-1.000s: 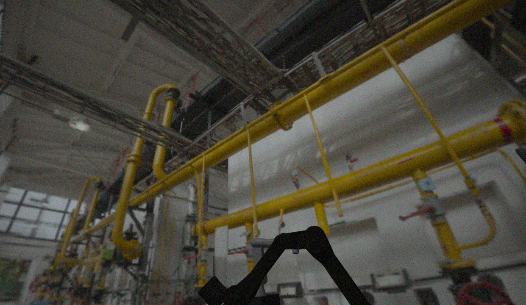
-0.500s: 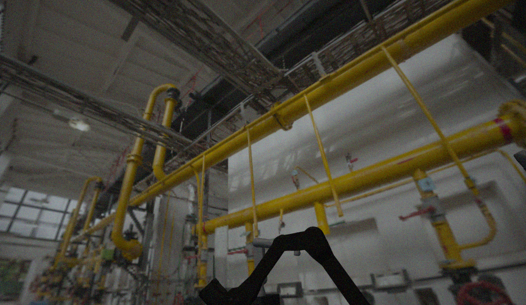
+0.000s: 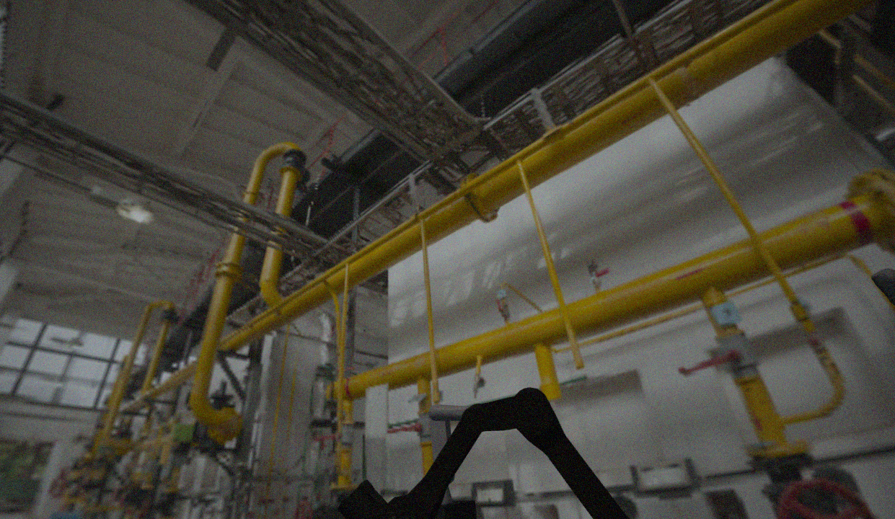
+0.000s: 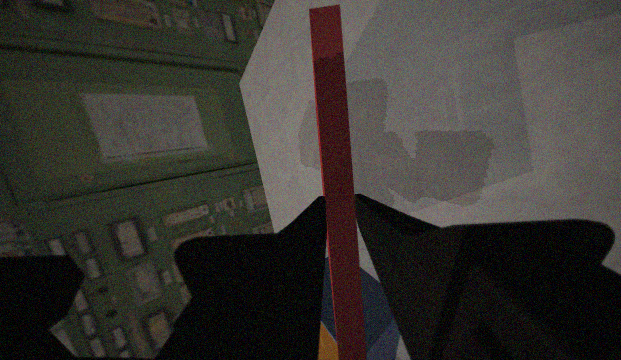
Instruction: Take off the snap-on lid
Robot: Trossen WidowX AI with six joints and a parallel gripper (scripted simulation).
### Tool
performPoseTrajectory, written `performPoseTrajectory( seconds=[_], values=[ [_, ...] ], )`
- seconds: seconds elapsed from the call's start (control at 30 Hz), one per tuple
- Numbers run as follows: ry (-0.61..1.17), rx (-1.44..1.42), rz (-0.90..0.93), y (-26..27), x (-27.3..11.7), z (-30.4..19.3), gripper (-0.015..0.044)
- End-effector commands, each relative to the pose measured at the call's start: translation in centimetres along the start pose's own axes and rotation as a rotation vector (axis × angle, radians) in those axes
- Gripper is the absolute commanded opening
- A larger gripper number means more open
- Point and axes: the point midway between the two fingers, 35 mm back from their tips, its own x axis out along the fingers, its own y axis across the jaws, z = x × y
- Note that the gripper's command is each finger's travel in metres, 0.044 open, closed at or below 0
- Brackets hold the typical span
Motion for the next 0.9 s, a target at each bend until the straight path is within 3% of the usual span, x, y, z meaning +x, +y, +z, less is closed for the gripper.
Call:
performPoseTrajectory(
  seconds=[0.0, 0.87],
  values=[
    [0.014, 0.030, -0.030, -1.7, 0.9, -0.5, 0.0000],
    [0.015, 0.030, -0.030, -3.3, 2.2, -0.6, 0.0000]
  ],
)
